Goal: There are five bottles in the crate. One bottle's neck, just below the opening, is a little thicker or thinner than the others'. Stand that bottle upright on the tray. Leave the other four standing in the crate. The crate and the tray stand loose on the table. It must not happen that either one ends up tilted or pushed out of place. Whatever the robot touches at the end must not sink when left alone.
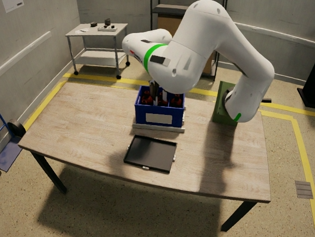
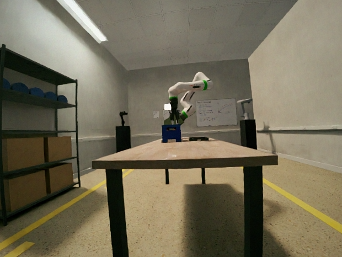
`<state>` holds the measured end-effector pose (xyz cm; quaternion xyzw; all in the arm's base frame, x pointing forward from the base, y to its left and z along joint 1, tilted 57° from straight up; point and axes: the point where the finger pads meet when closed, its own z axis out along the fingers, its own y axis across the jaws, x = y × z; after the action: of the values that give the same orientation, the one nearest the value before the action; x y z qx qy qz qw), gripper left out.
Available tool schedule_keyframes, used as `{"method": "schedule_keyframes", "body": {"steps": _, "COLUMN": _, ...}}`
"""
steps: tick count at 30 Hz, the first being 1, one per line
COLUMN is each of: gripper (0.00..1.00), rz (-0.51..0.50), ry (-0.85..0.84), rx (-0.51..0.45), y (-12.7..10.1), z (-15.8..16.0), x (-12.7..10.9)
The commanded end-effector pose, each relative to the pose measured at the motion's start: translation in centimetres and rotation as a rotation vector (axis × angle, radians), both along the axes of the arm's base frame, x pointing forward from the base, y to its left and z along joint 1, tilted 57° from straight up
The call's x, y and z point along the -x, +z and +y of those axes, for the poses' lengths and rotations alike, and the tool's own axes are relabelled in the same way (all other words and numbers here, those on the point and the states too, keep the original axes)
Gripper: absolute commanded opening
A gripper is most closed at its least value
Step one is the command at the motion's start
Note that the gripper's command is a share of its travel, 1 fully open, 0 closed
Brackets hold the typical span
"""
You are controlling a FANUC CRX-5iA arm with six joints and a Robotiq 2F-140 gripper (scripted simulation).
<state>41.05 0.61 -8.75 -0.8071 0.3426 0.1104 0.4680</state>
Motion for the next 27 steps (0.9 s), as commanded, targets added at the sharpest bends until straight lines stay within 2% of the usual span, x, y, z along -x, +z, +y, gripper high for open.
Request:
{"method": "schedule_keyframes", "body": {"steps": 1, "gripper": 0.44, "rz": -0.001, "ry": -0.001, "rx": 0.001, "y": -0.2, "z": 0.3, "x": -0.1}}
{"method": "schedule_keyframes", "body": {"steps": 27, "gripper": 0.44, "rz": -0.001, "ry": -0.001, "rx": 0.001, "y": -1.2, "z": 1.7, "x": -0.3}}
